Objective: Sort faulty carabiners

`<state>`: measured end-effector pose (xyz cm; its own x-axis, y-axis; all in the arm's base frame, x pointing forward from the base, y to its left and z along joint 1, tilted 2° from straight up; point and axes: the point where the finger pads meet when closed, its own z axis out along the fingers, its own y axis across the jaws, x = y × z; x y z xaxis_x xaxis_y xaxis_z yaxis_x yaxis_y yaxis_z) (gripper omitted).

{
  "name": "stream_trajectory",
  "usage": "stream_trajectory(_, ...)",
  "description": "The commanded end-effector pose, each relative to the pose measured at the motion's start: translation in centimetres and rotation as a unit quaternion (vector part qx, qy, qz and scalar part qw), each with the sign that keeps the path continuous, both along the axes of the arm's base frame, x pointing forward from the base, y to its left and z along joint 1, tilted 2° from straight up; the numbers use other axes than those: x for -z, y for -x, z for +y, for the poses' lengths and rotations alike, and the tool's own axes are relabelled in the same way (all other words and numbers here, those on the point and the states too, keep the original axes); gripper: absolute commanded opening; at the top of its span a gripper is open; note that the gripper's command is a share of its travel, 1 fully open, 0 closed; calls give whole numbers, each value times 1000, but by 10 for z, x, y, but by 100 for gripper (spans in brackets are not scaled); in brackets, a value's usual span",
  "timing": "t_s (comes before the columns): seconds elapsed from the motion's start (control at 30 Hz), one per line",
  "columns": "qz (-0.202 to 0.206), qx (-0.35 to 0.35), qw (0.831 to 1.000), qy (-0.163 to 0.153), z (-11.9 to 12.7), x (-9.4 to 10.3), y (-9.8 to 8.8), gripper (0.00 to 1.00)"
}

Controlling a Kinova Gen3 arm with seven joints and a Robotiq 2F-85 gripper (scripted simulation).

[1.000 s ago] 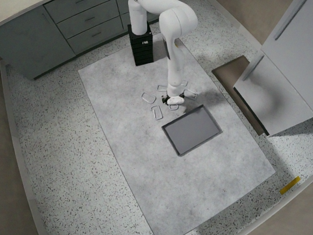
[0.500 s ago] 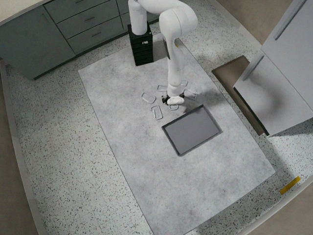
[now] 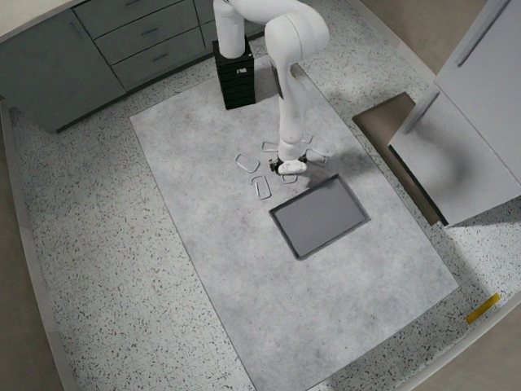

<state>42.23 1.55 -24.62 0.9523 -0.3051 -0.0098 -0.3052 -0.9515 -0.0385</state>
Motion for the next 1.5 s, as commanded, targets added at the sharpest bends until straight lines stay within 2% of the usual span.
stream_trajectory(0.0, 0, 0, 1000, 0, 0, 0, 0, 71)
stream_trajectory(0.2, 0, 0, 1000, 0, 0, 0, 0, 71)
stream_trajectory(0.23, -1, 0, 1000, 0, 0, -1, -1, 67)
stream_trajectory(0.77, -1, 0, 1000, 0, 0, -1, -1, 67)
stream_trajectory(0.8, -2, 0, 1000, 0, 0, -1, -2, 63)
stream_trajectory(1.47, -2, 0, 1000, 0, 0, -2, -3, 61)
